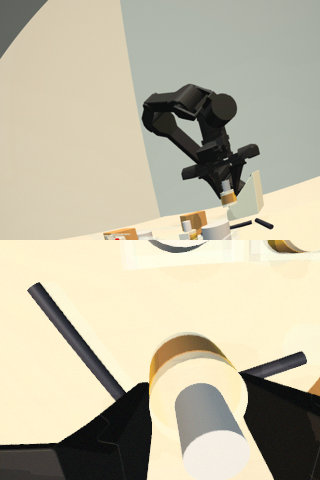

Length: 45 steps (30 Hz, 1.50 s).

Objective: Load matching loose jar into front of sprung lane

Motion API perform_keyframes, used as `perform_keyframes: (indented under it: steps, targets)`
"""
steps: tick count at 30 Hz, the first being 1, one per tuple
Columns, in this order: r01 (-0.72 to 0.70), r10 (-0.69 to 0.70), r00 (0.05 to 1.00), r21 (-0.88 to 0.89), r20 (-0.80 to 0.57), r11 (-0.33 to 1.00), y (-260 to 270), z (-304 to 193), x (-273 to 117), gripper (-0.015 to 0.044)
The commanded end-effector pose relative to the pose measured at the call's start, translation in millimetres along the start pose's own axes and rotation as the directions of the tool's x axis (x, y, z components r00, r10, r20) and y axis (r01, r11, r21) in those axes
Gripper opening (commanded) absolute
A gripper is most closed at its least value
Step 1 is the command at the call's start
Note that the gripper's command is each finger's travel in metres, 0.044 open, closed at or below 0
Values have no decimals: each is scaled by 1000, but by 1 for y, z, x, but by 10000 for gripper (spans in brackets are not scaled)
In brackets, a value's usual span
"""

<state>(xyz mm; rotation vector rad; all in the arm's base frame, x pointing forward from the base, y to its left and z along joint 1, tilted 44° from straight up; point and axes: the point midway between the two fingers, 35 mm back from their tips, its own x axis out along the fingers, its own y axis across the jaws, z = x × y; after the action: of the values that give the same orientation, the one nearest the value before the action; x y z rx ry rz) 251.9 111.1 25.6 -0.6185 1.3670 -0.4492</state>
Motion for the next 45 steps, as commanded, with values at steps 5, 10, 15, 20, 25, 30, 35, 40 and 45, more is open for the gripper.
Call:
perform_keyframes:
  steps: [5,10,15,20,25,30,35,40,45]
  targets:
    - [18,-18,1000,-2,6,1000,-40,19,12,0]
    - [37,-37,999,-1,5,999,-68,28,20,0]
    - [48,-48,999,0,3,999,-82,31,24,0]
    - [48,-48,999,0,3,999,-82,31,33,0]
    - [49,-49,999,0,3,999,-83,30,48,0]
    - [49,-49,999,0,3,999,-83,31,49,0]
    - [49,-49,999,1,3,999,-83,33,49,0]
    - [49,-49,999,1,3,999,-83,35,49,0]
    - [49,-49,999,1,3,999,-83,38,49,0]
